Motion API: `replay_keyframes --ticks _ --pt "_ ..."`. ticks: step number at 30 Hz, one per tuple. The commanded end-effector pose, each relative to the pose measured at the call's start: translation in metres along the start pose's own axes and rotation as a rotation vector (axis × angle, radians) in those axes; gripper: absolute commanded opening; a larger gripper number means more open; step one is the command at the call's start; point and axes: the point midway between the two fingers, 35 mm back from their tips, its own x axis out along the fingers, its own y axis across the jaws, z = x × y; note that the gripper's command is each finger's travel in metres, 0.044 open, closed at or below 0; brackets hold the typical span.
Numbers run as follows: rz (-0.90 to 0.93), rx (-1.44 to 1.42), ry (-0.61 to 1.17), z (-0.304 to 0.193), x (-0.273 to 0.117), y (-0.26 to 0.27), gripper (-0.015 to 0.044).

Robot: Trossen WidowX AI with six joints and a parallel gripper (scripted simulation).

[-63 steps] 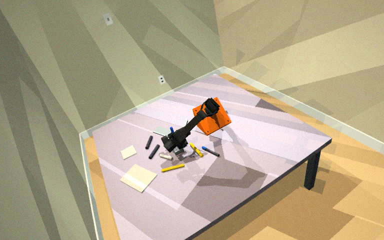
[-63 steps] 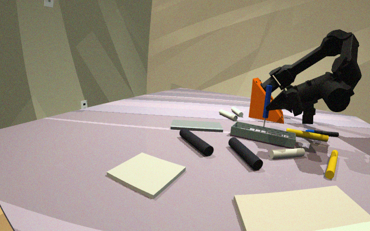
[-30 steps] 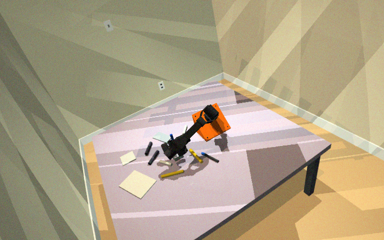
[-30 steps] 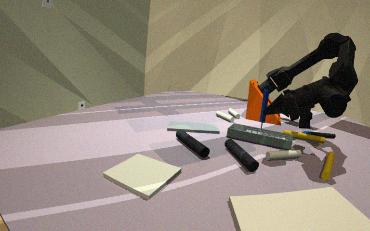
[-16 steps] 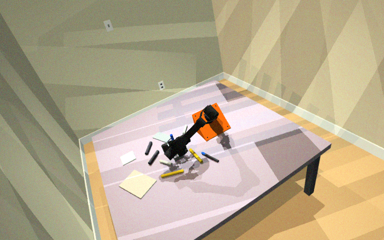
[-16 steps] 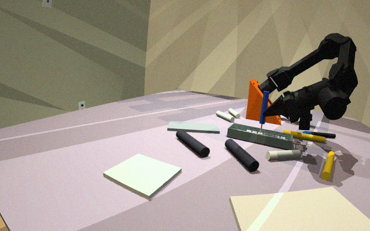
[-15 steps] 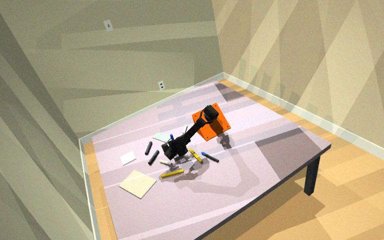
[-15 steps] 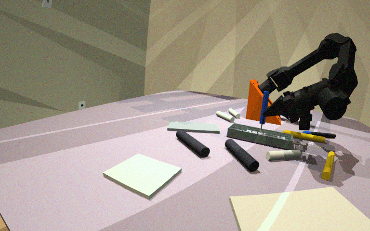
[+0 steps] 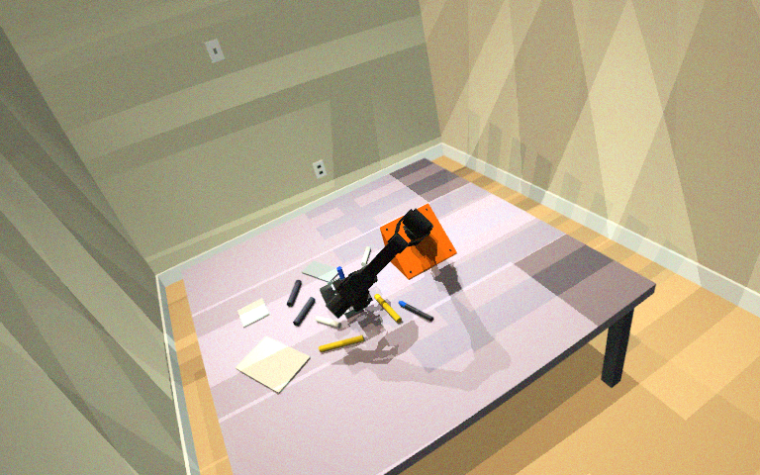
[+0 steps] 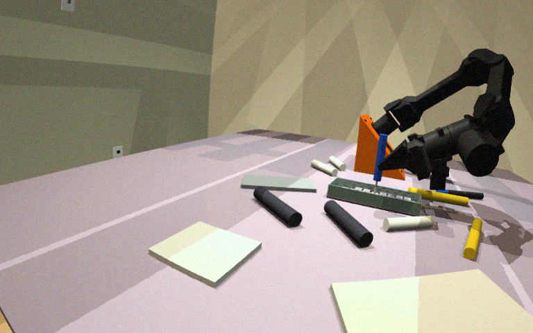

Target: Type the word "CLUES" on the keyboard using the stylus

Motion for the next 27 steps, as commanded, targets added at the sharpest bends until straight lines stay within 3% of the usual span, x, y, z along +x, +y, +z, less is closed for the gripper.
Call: replay_keyframes --ticks 1,14,27 --pt "0.004 0.005 -0.002 0.0 0.001 0.0 0.0081" --pt "0.003 0.005 -0.001 -0.032 -0.017 0.0 0.0081" --pt "0.003 0.005 0.0 -0.033 -0.018 0.0 0.0081"
